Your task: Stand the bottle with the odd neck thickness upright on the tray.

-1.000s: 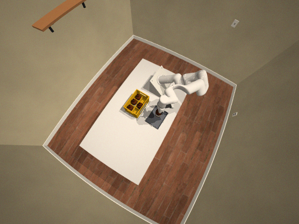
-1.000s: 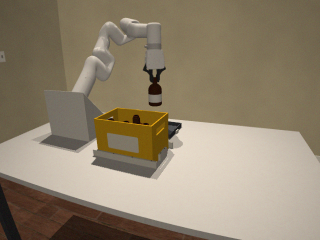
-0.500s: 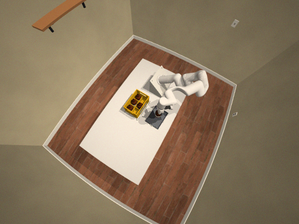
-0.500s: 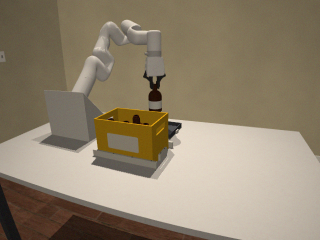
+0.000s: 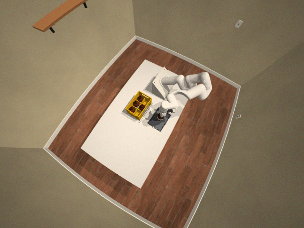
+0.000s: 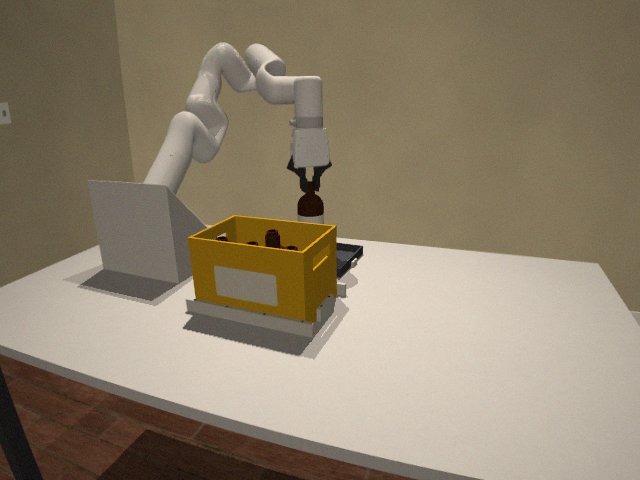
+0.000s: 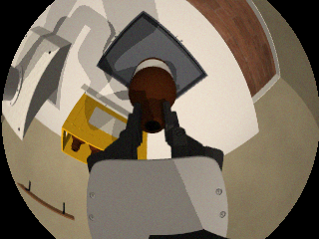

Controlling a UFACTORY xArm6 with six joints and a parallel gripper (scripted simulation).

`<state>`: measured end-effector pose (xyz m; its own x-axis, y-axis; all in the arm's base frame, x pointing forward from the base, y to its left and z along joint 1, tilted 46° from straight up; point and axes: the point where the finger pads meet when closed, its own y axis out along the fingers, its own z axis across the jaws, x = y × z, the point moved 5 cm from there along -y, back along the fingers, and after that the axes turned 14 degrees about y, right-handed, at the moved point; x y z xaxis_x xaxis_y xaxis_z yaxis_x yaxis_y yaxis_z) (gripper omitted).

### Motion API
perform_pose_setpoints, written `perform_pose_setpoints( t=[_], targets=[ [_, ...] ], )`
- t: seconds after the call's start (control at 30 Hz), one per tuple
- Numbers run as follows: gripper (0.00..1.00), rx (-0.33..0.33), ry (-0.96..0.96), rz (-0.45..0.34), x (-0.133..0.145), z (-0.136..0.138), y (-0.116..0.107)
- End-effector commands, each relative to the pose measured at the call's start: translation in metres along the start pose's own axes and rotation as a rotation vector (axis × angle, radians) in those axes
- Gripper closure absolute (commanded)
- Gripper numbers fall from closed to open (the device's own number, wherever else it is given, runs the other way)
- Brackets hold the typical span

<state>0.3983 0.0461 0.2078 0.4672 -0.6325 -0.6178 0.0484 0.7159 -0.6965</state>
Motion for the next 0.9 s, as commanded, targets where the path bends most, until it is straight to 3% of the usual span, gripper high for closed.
perform_pose_setpoints(
  t=[0.0, 0.87],
  targets=[
    [1.0, 0.003, -0.001, -0.002, 0.0, 0.001, 0.012],
    [1.0, 0.003, -0.001, -0.002, 0.0, 0.001, 0.045]
  ],
)
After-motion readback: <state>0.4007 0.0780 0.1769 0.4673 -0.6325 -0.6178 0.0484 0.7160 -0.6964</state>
